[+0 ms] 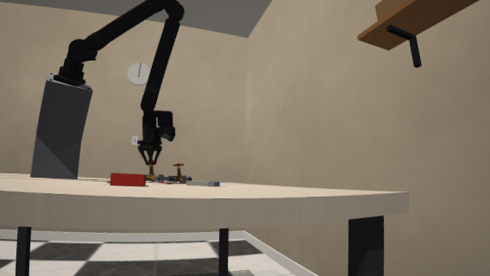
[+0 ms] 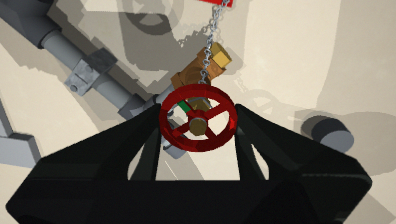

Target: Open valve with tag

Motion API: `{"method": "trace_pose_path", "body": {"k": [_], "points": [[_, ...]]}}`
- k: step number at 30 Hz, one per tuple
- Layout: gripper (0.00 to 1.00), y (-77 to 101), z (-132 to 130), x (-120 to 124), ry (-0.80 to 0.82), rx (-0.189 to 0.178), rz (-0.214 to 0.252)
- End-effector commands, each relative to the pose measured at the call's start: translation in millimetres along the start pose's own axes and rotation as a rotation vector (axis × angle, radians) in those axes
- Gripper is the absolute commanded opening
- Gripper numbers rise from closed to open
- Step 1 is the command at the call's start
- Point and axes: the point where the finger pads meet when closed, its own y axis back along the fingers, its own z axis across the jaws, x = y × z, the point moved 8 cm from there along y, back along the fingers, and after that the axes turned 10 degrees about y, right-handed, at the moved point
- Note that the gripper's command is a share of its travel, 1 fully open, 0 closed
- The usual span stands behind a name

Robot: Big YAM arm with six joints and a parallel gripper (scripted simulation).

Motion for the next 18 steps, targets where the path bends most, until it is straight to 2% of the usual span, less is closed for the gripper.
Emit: {"method": "trace_pose_path", "body": {"k": [1,13,15,16,18], "points": [[0.0,0.3,2.0,-2.1,0.352,-0.003,-0.013],[0.0,0.3,1.5,-1.5,0.925,0.002,-0.011],[0.0,0.3,1.5,-1.5,0.925,0.002,-0.011],[0.0,0.2,1.2,-1.5,1.045,0.003,-0.011],[0.0,0.2,1.2,-1.5,1.138,0.003,-0.011]]}}
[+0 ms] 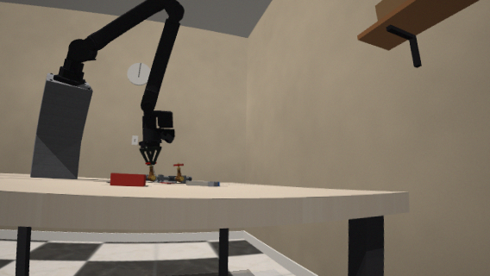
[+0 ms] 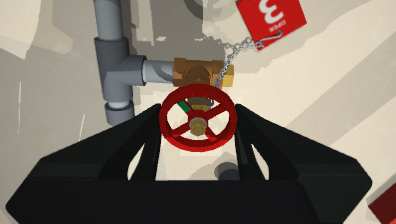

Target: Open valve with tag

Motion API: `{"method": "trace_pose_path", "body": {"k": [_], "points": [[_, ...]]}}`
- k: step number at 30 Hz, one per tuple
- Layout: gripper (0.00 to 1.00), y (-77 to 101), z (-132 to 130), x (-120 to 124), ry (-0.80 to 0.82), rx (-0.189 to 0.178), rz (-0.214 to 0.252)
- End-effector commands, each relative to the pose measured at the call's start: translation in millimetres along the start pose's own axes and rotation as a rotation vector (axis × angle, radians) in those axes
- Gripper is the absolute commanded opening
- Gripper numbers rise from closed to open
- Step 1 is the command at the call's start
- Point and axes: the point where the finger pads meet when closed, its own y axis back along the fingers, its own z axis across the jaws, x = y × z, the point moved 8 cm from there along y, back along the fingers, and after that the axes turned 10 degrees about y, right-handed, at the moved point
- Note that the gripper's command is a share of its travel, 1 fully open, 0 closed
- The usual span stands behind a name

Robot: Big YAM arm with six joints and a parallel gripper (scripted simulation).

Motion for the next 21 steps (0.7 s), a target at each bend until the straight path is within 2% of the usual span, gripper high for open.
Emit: {"method": "trace_pose_path", "body": {"k": [1,12,14,15,21], "points": [[0.0,0.2,-0.2,-1.8,0.352,0.007,-0.01],[0.0,0.2,-0.3,-1.4,0.88,0.01,-0.01],[0.0,0.2,-0.3,-1.4,0.88,0.01,-0.01],[0.0,0.2,-0.3,-1.2,0.999,0.012,-0.012],[0.0,0.2,-0.2,-1.2,1.065,0.012,-0.011]]}}
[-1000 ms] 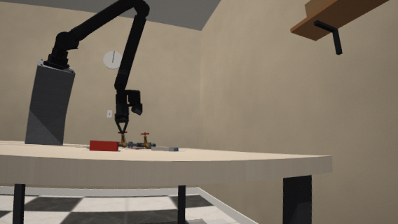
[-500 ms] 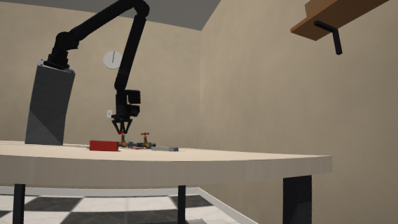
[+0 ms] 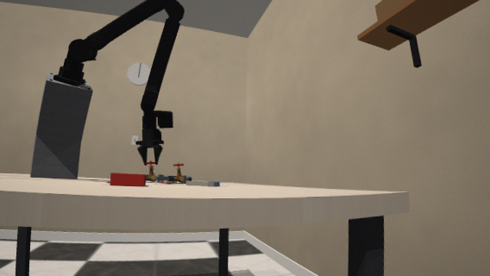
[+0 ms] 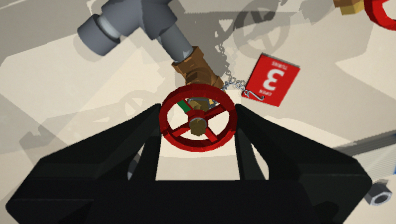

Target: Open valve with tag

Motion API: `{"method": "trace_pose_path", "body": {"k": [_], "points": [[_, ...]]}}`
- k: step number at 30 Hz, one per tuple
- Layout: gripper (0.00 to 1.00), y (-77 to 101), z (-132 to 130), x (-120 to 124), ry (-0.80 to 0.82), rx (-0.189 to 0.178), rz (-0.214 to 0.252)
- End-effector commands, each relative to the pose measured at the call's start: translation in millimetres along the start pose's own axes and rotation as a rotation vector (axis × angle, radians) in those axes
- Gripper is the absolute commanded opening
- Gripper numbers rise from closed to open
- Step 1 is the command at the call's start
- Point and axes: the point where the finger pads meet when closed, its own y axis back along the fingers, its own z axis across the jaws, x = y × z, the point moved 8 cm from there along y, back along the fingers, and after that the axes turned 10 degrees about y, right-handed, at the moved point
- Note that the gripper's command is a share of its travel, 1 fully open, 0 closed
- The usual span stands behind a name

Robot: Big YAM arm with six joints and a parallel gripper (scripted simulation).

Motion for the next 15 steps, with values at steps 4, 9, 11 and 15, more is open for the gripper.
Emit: {"method": "trace_pose_path", "body": {"k": [4,9,11,15], "points": [[0.0,0.1,-1.0,-0.5,0.178,0.015,-0.004],[0.0,0.1,-1.0,-0.4,0.179,0.015,-0.003],[0.0,0.1,-1.0,-0.4,0.179,0.014,-0.003],[1.0,0.1,-1.0,-0.4,0.179,0.014,-0.002]]}}
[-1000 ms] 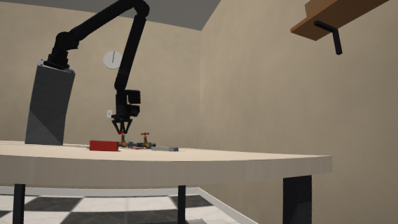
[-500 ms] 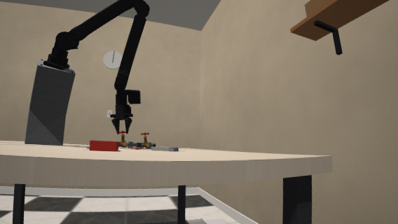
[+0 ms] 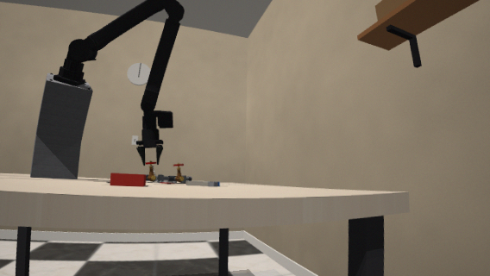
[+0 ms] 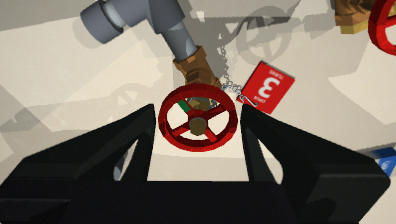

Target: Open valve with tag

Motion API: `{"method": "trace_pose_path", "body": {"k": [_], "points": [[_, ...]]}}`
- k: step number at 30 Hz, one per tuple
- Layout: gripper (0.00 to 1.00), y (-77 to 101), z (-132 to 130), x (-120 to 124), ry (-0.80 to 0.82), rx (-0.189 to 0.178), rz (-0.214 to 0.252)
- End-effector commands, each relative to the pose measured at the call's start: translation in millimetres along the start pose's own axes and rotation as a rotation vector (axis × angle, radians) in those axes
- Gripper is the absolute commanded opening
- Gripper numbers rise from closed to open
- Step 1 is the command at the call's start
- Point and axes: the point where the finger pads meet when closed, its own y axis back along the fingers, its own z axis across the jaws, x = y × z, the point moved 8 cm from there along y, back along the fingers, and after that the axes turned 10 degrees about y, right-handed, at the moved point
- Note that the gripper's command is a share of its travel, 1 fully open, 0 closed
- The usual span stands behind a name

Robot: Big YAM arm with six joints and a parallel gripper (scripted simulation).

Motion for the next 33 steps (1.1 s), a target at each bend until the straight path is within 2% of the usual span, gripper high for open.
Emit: {"method": "trace_pose_path", "body": {"k": [1,23,33], "points": [[1.0,0.3,-1.0,-0.4,0.052,0.015,-0.003],[1.0,0.3,-1.0,-0.4,0.05,0.015,-0.003],[1.0,0.3,-1.0,-0.4,-0.042,0.015,-0.003]]}}
